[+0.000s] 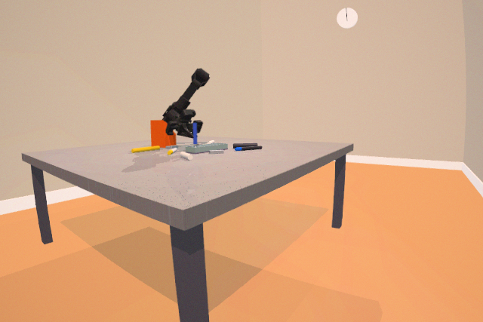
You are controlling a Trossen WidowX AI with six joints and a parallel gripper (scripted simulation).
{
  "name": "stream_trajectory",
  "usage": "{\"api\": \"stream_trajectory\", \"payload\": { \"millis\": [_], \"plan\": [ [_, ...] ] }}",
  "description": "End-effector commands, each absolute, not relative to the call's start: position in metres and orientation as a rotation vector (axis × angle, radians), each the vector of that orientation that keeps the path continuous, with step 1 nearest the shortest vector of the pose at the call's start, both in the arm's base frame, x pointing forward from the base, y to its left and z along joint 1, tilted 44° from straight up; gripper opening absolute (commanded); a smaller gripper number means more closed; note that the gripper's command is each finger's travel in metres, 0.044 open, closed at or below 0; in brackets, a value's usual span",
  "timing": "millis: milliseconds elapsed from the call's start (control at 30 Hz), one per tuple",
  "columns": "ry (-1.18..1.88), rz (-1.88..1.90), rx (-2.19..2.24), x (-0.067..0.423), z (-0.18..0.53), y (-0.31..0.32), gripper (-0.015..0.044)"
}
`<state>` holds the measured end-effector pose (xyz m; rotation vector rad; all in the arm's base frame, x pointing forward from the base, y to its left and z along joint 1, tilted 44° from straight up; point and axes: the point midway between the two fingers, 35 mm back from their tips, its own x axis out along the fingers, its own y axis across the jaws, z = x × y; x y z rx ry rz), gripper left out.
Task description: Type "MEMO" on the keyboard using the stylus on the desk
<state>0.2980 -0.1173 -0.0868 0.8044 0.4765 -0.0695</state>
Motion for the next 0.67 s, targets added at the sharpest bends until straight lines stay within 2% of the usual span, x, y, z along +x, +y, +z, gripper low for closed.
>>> {"api": "stream_trajectory", "payload": {
  "millis": [0, 633],
  "plan": [
    [0.476, -0.072, 0.806, 0.298, -0.084, -0.121, 0.0081],
    [0.476, -0.076, 0.807, 0.294, -0.061, -0.142, 0.0081]
  ]
}}
